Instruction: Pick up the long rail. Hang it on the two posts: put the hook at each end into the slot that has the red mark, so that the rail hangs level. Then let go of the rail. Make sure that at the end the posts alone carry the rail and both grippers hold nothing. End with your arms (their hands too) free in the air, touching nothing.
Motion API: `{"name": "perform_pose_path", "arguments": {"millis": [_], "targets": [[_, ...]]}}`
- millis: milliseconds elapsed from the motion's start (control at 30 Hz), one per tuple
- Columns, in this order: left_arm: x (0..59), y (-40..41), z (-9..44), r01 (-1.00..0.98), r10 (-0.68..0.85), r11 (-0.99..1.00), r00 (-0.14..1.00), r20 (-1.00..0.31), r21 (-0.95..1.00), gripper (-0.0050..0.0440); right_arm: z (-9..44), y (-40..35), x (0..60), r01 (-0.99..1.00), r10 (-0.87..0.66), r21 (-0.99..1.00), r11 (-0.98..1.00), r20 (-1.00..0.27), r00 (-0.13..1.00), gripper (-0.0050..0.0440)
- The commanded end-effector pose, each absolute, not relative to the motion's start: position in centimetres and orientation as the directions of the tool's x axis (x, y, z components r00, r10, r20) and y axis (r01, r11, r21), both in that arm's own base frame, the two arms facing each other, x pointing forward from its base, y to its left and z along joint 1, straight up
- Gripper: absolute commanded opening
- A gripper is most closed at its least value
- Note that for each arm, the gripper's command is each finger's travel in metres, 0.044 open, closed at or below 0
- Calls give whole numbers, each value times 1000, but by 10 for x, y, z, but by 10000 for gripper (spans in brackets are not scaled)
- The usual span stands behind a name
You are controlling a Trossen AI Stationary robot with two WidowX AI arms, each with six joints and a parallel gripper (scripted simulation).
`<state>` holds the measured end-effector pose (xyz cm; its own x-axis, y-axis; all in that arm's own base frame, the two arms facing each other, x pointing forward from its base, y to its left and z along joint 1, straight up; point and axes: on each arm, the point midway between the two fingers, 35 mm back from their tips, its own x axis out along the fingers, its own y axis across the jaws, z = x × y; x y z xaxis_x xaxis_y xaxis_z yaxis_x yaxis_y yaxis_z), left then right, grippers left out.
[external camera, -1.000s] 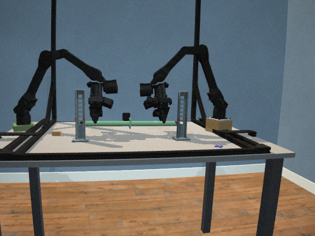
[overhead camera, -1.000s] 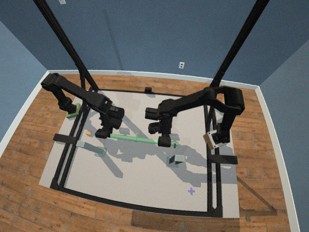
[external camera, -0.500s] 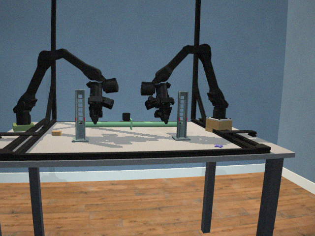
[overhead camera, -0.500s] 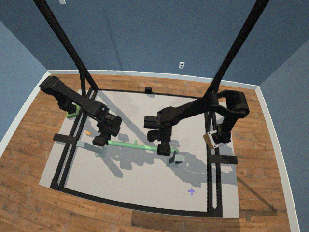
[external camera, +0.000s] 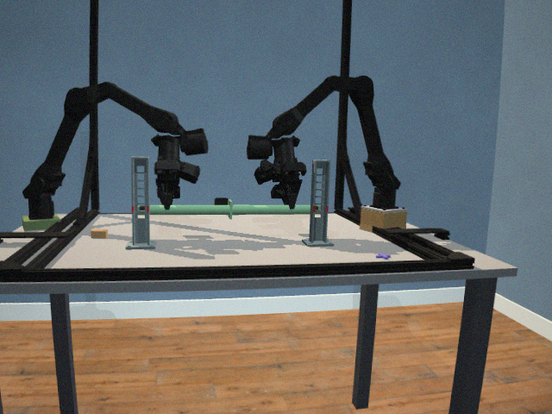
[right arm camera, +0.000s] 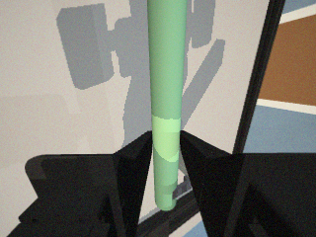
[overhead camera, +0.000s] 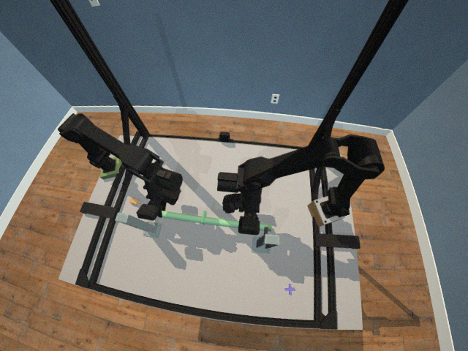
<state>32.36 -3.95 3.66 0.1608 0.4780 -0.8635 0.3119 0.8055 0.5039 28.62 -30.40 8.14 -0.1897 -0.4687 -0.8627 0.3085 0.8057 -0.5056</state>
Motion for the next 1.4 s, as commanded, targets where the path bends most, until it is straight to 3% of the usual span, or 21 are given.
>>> {"name": "perform_pose_path", "arguments": {"millis": [0, 1367], "targets": [[324, -38, 41, 308, 484, 801, 170, -858, 513, 0, 86, -305, 284, 306, -475, -513, 802, -858, -193, 0], [329, -28, 47, 308, 484, 801, 170, -858, 513, 0, 92, -316, 279, 306, -475, -513, 802, -858, -193, 0]]}}
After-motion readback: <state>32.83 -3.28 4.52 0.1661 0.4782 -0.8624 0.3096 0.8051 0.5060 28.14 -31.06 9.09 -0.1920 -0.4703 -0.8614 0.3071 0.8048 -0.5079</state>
